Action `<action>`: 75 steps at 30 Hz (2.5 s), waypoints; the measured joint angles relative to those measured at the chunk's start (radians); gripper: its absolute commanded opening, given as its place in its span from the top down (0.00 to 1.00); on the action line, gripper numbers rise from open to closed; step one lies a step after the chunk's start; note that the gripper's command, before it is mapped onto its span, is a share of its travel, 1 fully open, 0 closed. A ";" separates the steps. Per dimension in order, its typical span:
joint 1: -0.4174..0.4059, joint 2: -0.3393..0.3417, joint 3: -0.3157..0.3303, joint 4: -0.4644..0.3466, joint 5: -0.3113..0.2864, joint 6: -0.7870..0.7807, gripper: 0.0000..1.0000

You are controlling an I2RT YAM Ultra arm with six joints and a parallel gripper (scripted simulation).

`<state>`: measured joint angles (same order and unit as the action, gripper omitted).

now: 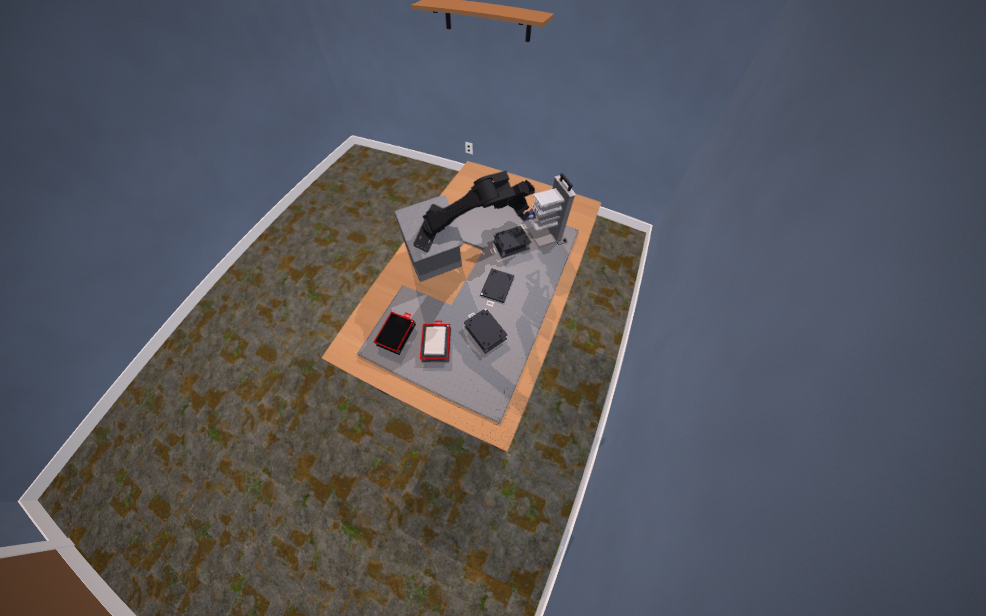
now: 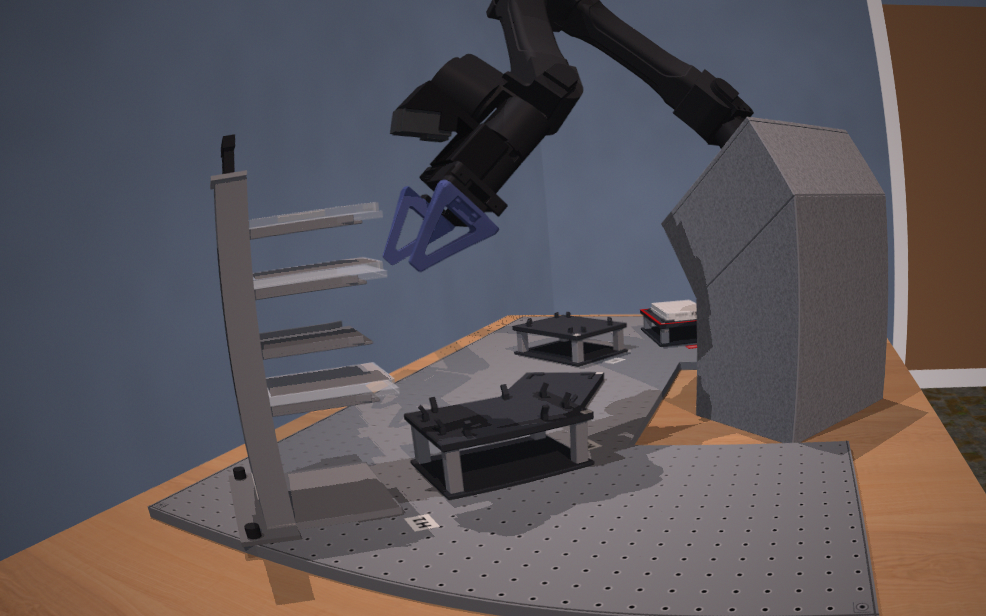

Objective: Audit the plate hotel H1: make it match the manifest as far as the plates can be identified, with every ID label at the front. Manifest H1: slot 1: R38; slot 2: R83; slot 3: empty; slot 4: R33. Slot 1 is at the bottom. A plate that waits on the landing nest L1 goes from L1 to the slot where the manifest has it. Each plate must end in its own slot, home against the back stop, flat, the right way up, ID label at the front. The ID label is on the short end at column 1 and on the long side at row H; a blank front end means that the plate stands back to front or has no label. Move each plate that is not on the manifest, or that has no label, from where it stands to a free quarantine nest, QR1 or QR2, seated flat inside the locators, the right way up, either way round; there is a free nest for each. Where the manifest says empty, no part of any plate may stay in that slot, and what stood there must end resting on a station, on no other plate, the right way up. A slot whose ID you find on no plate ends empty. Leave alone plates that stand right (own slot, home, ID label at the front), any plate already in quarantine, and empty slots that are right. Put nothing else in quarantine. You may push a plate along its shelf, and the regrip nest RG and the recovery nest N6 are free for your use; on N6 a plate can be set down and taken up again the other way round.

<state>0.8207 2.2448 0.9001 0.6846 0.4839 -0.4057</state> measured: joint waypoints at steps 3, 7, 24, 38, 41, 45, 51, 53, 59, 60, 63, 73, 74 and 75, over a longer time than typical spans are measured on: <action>0.000 0.005 0.015 -0.008 -0.001 0.000 0.00; -0.003 0.011 0.031 -0.020 -0.002 -0.001 0.00; -0.007 0.049 0.124 -0.074 -0.005 -0.004 0.00; -0.010 0.081 0.201 -0.116 -0.007 -0.006 0.00; -0.008 0.082 0.200 -0.120 -0.011 -0.006 0.15; -0.010 0.081 0.201 -0.120 -0.013 -0.006 0.15; -0.010 0.081 0.201 -0.120 -0.013 -0.006 0.15; -0.010 0.081 0.201 -0.120 -0.013 -0.006 0.15; -0.010 0.081 0.201 -0.120 -0.013 -0.006 0.15; -0.010 0.081 0.201 -0.120 -0.013 -0.006 0.15; -0.010 0.081 0.201 -0.120 -0.013 -0.006 0.15; -0.009 0.064 0.166 -0.108 -0.013 -0.006 0.15; -0.009 0.063 0.162 -0.103 -0.013 -0.006 0.15; -0.009 0.060 0.156 -0.101 -0.013 -0.006 0.15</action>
<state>0.8116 2.3047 1.0561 0.5838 0.4713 -0.4118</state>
